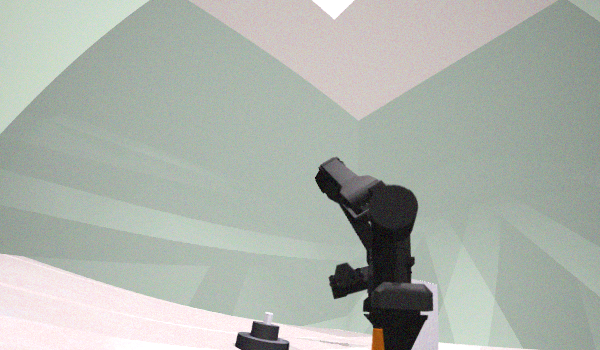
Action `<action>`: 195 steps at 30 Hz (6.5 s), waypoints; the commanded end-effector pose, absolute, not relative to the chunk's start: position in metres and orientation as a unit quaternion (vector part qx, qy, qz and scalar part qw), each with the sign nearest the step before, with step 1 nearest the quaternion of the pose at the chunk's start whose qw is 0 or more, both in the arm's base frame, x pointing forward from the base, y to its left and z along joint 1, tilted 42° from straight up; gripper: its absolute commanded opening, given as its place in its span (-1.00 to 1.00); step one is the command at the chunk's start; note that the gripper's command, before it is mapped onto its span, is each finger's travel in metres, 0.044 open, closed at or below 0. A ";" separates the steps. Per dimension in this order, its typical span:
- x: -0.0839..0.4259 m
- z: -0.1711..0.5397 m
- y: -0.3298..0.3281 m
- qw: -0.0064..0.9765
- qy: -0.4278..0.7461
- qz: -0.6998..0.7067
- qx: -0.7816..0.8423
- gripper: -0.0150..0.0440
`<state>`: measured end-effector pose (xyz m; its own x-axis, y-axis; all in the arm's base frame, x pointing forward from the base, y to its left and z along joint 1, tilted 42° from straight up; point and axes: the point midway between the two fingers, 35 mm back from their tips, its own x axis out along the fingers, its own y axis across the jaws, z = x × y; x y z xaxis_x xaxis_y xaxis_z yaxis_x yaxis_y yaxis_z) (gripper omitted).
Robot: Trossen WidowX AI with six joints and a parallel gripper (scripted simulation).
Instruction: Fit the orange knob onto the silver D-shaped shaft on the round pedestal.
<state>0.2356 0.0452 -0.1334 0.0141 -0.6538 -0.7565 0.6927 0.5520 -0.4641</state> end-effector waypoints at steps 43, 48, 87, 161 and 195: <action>0.233 -0.029 0.136 0.715 0.520 -0.467 0.021 -0.49; 0.235 -0.025 0.138 0.732 0.520 -0.440 0.039 -0.49; 0.242 0.039 0.176 0.842 0.470 -0.129 0.231 -0.49; 0.258 -0.013 0.147 0.764 0.516 -0.380 0.080 -0.49; 0.277 -0.130 0.062 0.714 0.518 -0.470 0.019 -0.49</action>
<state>0.2770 0.0708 -0.1202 0.0243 -0.6458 -0.7632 0.6931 0.5610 -0.4526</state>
